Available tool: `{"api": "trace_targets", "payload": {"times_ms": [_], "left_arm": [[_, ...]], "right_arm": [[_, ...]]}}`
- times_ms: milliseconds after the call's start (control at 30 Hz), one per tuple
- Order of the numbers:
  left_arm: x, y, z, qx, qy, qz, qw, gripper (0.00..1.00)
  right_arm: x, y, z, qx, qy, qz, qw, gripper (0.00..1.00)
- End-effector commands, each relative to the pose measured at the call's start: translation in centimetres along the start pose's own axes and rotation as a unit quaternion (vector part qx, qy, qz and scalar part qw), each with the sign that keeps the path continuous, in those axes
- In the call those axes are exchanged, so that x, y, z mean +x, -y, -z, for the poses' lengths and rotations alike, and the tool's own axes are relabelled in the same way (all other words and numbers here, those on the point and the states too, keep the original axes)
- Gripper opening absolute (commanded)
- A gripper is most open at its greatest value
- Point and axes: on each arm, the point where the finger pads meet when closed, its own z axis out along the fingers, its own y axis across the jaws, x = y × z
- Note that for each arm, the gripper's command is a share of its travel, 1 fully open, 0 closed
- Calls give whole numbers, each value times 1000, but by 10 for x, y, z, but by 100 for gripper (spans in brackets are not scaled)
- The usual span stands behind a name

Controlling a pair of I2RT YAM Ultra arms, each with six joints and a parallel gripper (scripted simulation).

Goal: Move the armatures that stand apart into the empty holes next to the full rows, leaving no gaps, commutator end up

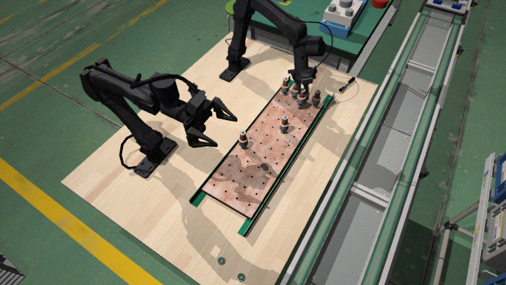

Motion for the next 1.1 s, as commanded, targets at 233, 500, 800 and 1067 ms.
{"api": "trace_targets", "payload": {"times_ms": [233,500,800,1067], "left_arm": [[-24,0,11,-17,46,-19,999,1],[-29,-2,16,-24,55,-22,998,1],[-24,1,17,-14,34,-13,999,1],[-36,-1,34,-23,52,-23,998,1]], "right_arm": [[-25,2,8,6,25,-5,1000,100],[-25,2,8,6,25,-5,1000,100],[-25,2,8,6,25,-5,1000,100],[-25,2,8,6,25,-5,1000,100]]}}
